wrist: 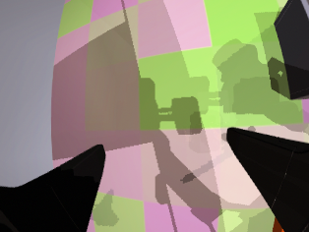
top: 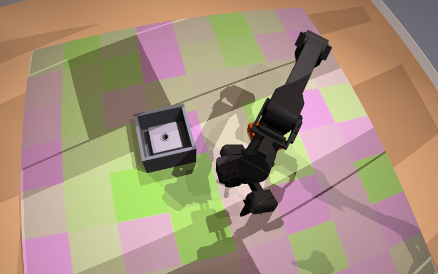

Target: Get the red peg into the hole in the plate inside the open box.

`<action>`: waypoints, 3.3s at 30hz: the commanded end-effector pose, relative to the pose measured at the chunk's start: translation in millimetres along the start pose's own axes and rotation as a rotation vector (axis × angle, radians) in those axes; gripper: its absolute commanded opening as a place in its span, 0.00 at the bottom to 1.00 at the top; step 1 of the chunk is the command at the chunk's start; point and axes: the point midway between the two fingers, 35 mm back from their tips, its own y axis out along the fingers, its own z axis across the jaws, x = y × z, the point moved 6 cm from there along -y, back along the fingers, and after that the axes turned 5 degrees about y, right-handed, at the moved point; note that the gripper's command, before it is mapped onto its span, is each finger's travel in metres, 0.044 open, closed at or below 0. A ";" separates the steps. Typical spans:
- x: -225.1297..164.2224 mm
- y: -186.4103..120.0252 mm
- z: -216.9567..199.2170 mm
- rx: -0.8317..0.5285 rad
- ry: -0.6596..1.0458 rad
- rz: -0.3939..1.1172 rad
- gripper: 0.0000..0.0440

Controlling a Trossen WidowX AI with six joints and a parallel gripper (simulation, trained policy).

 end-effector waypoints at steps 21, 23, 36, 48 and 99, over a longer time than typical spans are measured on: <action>-24.2 53.9 -84.9 -0.427 0.601 0.079 1.00; -27.2 61.6 -89.7 -0.440 0.634 0.074 1.00; -45.0 104.8 -112.1 -0.439 0.799 0.024 0.94; -48.9 110.5 -117.7 -0.452 0.885 0.076 0.25; 95.2 11.1 -169.5 -0.513 0.817 -0.248 0.00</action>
